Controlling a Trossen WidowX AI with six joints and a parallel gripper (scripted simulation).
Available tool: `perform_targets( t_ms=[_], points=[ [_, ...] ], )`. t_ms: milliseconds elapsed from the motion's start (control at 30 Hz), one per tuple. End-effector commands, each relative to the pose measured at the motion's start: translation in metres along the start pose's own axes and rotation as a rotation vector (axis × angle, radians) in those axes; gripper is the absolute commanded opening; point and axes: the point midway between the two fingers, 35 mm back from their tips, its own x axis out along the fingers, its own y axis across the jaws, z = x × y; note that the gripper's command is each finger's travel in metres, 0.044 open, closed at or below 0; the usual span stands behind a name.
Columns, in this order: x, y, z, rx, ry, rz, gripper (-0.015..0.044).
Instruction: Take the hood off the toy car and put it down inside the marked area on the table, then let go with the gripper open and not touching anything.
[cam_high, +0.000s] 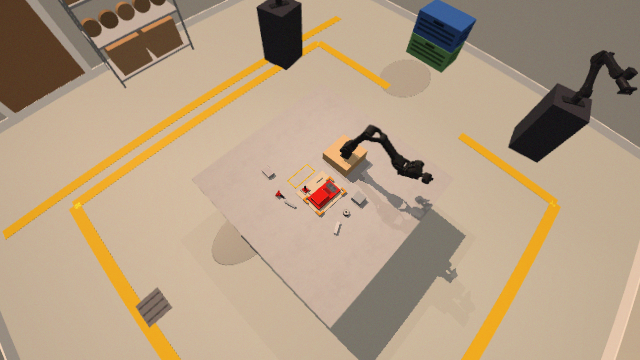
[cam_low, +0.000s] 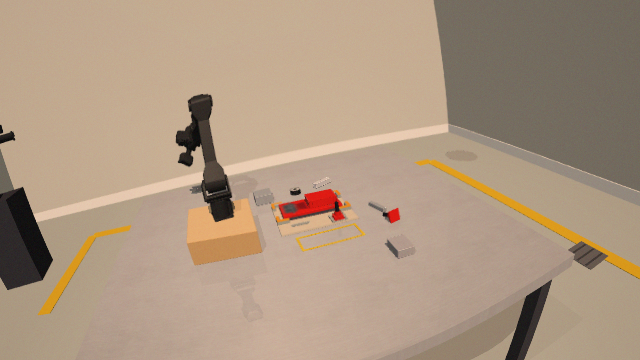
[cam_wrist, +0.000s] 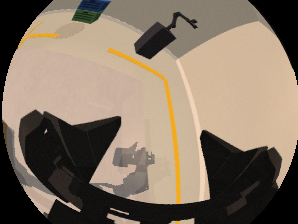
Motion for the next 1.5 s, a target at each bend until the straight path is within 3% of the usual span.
perform_targets(
  t_ms=[0,400,767,1100,1367,1467],
  points=[
    [-0.042,-0.018,-0.060,0.246,0.159,-0.059,0.0440],
    [-0.171,-0.017,-0.193,0.902,0.515,-0.268,0.0440],
    [-0.311,0.038,-0.271,1.509,0.802,-0.553,0.0440],
    [-0.436,0.126,-0.290,2.102,1.014,-0.890,0.0440],
    [-0.521,0.211,-0.265,2.582,1.155,-1.221,0.0440],
    [-0.538,0.231,-0.254,2.691,1.184,-1.305,0.0440]
  ],
)
